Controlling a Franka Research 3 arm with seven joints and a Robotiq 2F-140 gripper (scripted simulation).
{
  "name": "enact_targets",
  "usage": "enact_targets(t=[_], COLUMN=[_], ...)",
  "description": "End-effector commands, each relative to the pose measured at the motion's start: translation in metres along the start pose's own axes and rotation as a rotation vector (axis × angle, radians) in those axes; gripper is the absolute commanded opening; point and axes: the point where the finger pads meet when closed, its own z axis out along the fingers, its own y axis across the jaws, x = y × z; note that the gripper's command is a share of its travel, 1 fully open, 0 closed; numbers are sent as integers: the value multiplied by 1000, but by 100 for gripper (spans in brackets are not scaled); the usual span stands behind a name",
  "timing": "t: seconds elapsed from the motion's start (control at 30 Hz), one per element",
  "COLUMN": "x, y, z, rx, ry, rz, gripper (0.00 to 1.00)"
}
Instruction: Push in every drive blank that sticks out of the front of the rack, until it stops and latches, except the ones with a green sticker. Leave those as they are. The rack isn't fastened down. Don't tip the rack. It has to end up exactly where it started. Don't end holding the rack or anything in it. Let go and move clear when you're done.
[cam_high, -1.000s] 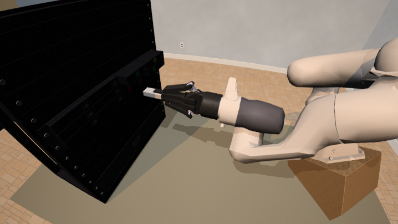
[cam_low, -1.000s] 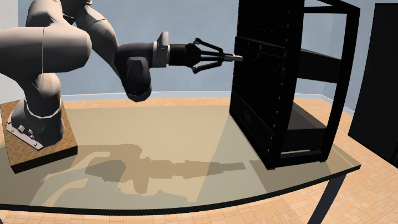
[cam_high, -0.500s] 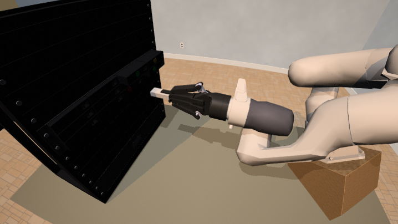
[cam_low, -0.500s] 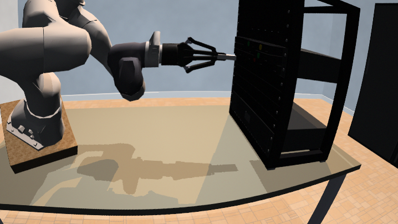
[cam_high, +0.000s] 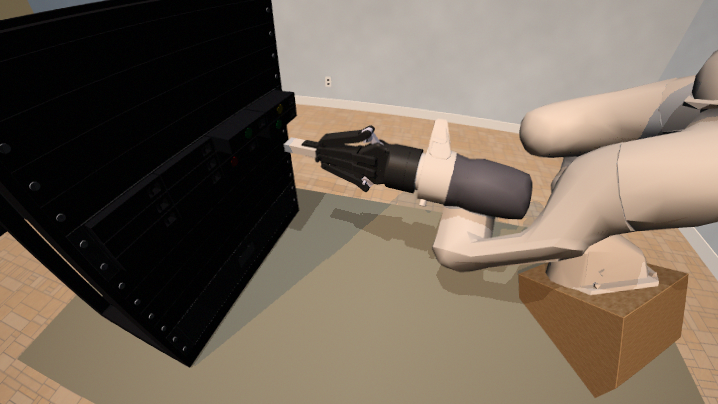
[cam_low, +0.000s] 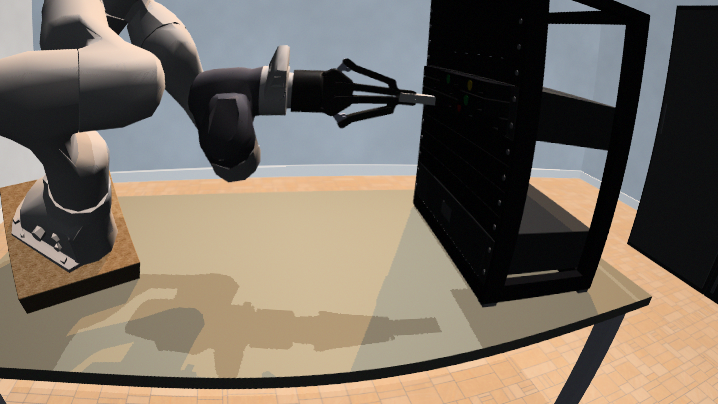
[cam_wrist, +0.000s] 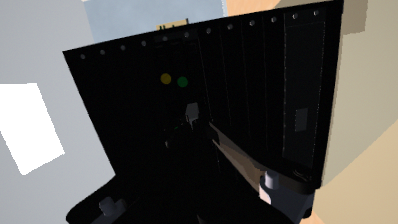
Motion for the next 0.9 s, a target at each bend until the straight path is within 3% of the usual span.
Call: enact_targets(t=[0.0, 0.2, 0.43, 0.87], x=[15, 47, 64, 71], y=[-12, -27, -35, -38], z=[-2, -2, -2, -1], rx=[10, 10, 10, 10], ry=[-24, -24, -24, -24], rz=[22, 22, 22, 22], gripper=[0, 0, 0, 0])
